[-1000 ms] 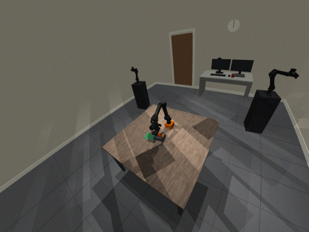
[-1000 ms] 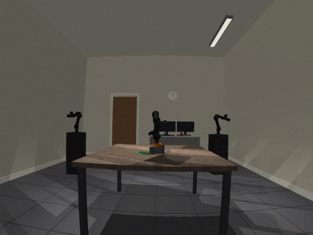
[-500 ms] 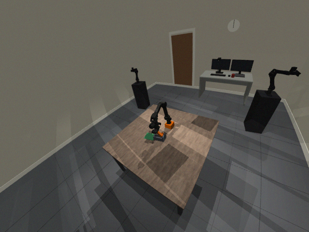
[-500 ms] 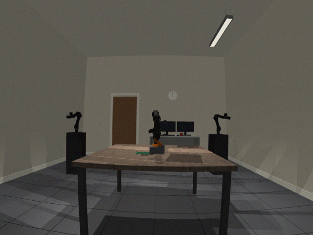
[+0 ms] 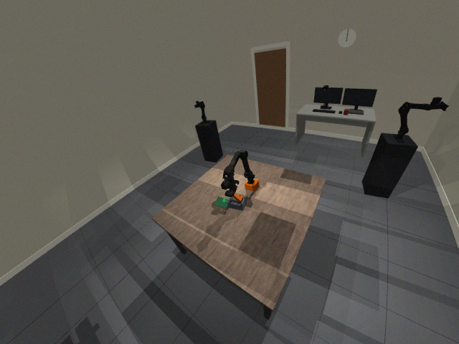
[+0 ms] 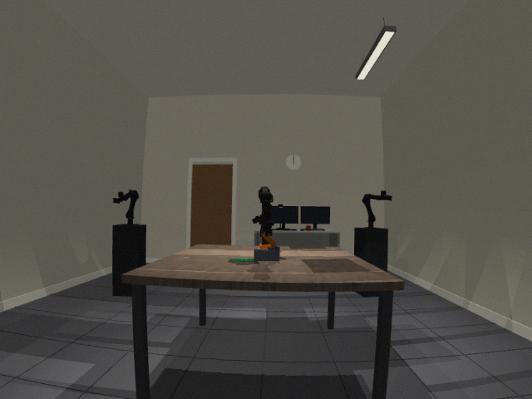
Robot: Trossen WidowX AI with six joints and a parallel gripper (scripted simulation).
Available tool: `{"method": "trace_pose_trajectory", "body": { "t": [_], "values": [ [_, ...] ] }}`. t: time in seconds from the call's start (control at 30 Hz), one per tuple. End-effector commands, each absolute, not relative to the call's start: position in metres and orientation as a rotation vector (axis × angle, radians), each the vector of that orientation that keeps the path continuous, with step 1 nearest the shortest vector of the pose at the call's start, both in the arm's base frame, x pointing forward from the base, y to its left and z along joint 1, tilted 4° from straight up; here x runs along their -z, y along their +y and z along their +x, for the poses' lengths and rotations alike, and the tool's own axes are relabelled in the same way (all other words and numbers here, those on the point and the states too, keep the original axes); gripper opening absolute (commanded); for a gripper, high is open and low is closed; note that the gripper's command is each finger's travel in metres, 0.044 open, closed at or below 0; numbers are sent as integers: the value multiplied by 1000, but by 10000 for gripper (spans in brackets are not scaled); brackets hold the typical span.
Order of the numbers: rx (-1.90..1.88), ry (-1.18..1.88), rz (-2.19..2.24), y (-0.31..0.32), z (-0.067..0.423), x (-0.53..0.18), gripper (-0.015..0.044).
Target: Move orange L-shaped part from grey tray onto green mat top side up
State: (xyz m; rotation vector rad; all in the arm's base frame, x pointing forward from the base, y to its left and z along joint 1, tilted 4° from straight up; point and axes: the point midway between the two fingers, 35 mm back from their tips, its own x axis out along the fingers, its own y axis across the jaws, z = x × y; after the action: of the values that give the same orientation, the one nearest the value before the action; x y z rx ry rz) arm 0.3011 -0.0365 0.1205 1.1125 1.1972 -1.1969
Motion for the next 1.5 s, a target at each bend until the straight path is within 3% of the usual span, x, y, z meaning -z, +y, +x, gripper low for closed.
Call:
{"method": "trace_pose_trajectory", "body": {
  "t": [0.0, 1.2, 1.47],
  "values": [
    [1195, 1192, 1121, -38, 301, -124, 0],
    [1201, 1183, 1112, -199, 296, -132, 0],
    [1201, 1183, 1111, -202, 296, -130, 0]
  ]
}}
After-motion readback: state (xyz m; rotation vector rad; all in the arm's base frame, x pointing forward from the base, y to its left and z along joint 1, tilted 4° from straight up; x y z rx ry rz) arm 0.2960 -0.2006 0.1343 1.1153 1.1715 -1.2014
